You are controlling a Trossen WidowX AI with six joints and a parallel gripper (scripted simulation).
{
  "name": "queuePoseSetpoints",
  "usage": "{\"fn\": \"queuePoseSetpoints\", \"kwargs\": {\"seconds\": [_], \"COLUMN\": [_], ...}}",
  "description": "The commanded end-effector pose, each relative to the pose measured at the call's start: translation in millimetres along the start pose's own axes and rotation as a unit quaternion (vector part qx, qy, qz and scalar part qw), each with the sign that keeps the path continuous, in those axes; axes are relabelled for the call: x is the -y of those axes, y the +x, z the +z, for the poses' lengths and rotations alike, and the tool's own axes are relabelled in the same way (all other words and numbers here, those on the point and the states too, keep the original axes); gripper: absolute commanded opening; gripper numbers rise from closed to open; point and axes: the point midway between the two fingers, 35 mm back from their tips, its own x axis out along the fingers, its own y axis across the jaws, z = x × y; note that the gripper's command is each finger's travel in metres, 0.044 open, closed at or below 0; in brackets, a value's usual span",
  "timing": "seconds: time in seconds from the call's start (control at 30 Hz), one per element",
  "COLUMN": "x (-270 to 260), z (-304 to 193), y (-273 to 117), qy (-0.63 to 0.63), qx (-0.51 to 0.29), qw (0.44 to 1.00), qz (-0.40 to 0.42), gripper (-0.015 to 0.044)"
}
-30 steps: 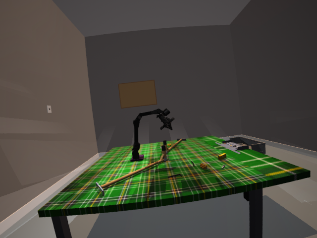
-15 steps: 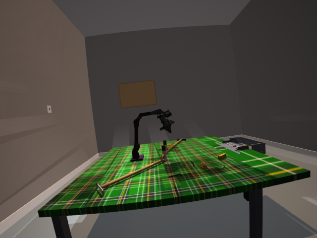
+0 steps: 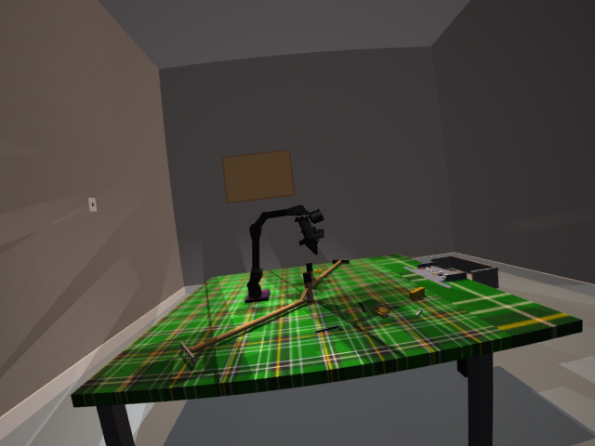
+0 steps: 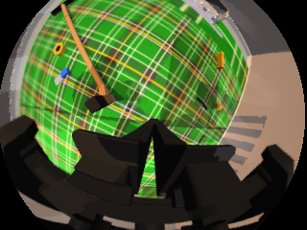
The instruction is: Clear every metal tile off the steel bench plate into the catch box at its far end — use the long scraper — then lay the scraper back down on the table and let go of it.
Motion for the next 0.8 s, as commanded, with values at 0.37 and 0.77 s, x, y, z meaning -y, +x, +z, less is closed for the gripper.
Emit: {"fn": "queuePoseSetpoints", "kwargs": {"seconds": [0.37, 0.77], "x": [14.9, 21.2], "z": [-49.3, -80.1], "y": [10.7, 12.5], "qy": [0.161, 0.268], "qx": [-0.07, -0.113], "qw": [0.983, 0.954], "qz": [0.051, 0.079], "gripper": [0.0, 0.0]}}
